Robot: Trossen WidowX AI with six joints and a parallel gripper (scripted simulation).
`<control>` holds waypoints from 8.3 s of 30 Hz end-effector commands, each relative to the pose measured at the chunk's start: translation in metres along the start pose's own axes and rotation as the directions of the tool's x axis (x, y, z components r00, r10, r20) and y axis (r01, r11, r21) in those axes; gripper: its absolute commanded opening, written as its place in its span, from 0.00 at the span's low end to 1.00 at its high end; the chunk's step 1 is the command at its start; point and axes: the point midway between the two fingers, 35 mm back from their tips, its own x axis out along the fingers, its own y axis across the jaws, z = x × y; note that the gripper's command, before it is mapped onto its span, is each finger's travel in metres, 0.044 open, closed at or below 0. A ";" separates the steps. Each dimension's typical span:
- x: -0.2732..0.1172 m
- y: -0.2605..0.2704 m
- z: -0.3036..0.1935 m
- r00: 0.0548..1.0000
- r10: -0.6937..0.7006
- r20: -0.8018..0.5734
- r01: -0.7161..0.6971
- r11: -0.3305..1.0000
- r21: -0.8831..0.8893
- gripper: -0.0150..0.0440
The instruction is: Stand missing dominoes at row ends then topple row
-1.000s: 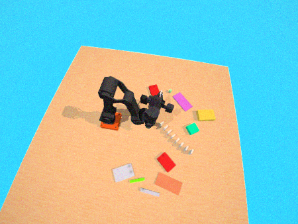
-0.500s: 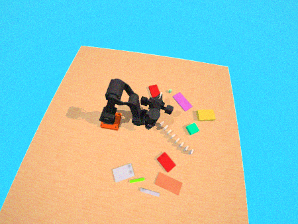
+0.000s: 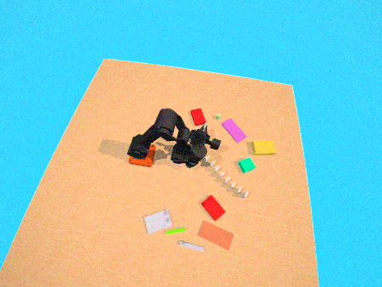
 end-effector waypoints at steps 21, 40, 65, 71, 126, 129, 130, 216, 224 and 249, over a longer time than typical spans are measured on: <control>0.003 0.005 -0.047 1.000 0.006 -0.017 -0.007 1.000 -0.025 0.29; 0.003 0.005 -0.045 1.000 0.006 -0.017 -0.007 1.000 -0.025 1.00; 0.067 -0.067 -0.026 0.868 -0.130 -0.479 0.444 0.634 0.634 1.00; 0.080 -0.068 -0.020 0.706 -0.124 -0.698 0.679 0.397 0.617 1.00; 0.032 0.004 -0.026 0.041 0.009 -0.999 0.999 0.011 0.041 1.00; 0.032 0.004 -0.031 0.041 0.009 -0.999 0.999 0.011 0.041 1.00; 0.032 0.005 -0.032 0.041 0.009 -0.999 0.999 0.011 0.041 1.00; -0.084 -0.032 -0.032 0.031 0.006 -0.999 0.862 -0.506 0.024 0.44; -0.084 -0.031 -0.035 0.031 0.006 -0.999 0.862 -0.506 0.024 0.44; -0.083 -0.038 0.001 0.032 0.005 -0.999 0.862 -0.506 0.025 1.00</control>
